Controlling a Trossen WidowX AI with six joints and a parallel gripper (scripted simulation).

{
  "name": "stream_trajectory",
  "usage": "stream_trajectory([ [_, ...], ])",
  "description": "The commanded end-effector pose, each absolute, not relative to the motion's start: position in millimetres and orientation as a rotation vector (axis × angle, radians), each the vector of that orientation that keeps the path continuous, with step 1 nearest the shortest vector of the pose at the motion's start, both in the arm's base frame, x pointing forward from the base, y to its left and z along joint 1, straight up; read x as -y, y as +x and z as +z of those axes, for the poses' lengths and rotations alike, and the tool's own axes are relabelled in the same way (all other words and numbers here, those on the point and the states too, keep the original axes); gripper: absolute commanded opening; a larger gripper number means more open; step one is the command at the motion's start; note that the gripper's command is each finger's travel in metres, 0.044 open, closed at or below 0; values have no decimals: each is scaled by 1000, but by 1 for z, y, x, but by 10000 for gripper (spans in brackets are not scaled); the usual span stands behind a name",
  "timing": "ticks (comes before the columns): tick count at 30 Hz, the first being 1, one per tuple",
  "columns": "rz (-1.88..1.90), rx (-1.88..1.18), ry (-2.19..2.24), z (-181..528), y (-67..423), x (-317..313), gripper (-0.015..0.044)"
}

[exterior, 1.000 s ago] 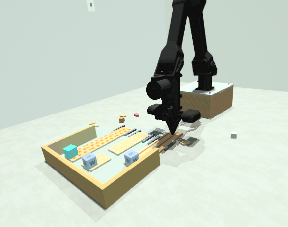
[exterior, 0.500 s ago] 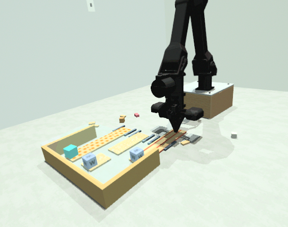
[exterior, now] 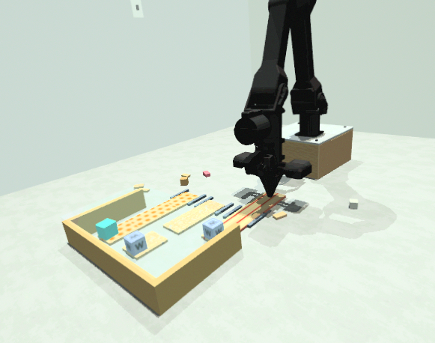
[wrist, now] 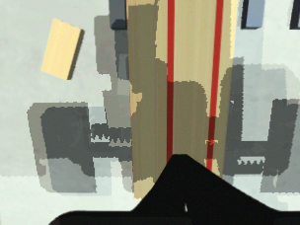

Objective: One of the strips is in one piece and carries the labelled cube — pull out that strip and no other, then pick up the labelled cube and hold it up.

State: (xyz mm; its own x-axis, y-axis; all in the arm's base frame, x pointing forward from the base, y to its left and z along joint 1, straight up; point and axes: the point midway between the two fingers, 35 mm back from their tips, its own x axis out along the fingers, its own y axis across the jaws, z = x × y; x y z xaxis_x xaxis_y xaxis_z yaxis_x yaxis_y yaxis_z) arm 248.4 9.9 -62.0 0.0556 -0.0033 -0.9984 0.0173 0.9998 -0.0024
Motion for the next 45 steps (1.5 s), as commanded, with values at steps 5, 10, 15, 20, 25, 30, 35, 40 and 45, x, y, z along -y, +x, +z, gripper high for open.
stream_trajectory([
  [5,-17,-1552,16,-68,227,-10,0],
  [10,-17,-1553,16,-68,220,-11,0],
  [15,-17,-1553,16,-68,214,-11,0],
  [20,-17,-1554,16,-68,208,-11,0],
  [25,-17,-1554,16,-68,203,-11,0],
  [30,-17,-1554,16,-68,197,-12,0],
  [35,-17,-1555,16,-68,193,-12,0],
  [40,-17,-1555,16,-69,192,-12,0],
  [45,-17,-1555,16,-69,192,-12,0],
])
